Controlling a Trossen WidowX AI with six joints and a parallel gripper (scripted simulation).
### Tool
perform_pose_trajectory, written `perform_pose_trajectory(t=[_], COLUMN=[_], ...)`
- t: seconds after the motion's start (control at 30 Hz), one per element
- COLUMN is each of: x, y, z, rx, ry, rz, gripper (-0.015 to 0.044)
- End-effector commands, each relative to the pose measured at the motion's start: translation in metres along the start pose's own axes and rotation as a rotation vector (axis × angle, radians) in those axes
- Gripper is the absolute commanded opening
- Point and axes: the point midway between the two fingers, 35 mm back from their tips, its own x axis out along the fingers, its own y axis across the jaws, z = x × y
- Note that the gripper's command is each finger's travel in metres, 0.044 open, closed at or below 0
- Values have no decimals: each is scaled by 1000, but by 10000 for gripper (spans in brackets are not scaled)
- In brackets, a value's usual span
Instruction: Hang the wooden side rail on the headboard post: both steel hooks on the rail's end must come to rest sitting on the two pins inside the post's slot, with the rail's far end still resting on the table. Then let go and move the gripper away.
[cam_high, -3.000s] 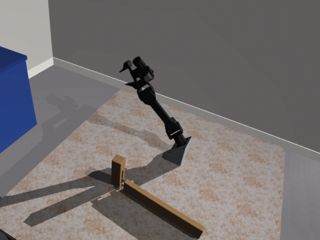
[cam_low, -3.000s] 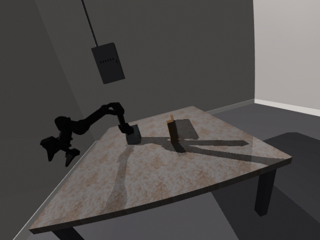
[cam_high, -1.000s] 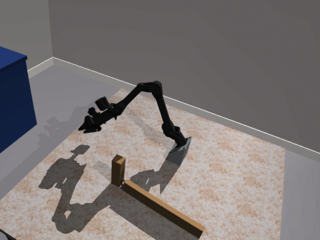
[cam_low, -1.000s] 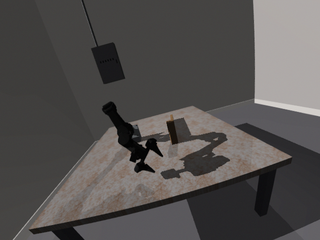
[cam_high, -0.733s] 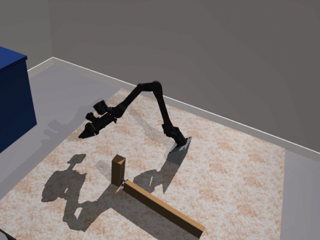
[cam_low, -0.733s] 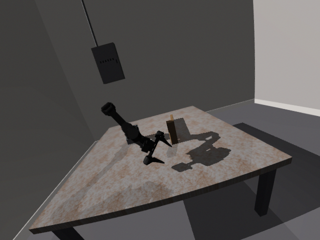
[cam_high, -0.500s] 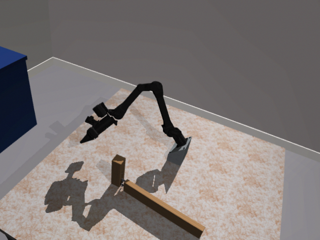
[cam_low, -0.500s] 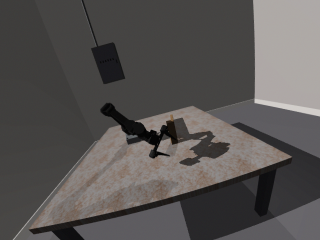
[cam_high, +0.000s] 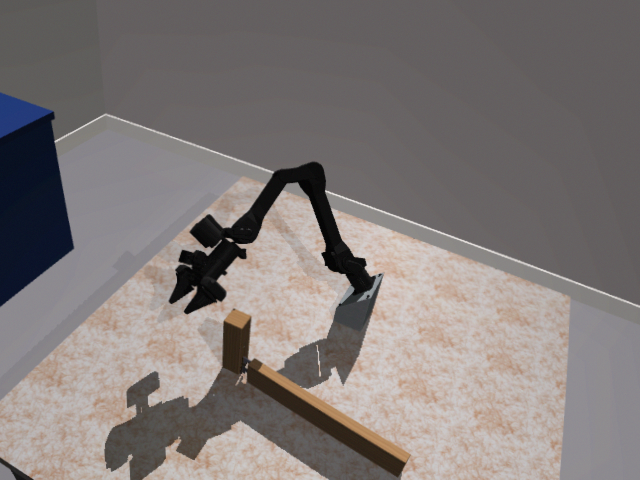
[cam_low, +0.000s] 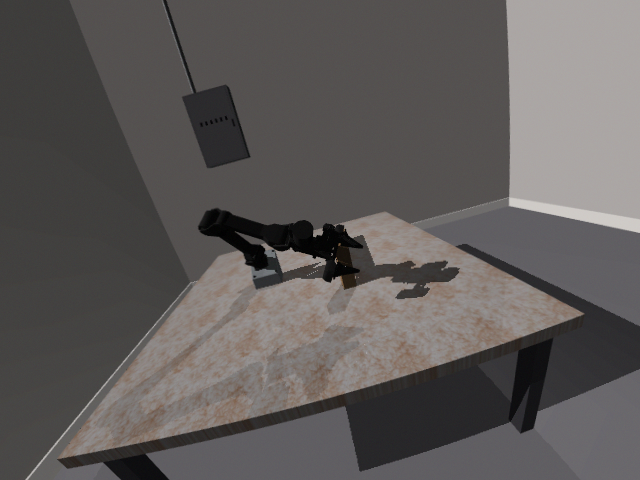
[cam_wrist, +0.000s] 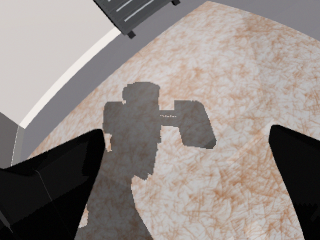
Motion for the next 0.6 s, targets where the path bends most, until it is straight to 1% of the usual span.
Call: perform_pose_trajectory(t=[0.0,0.4,0.47,0.57], x=[1,-8,-13,-19], y=[32,114,129,139], z=[-6,-32,-40,-52], rx=[-126,-535,-643,-818], ry=[34,113,128,160], rz=[54,225,262,286], gripper=[440,440,440,440])
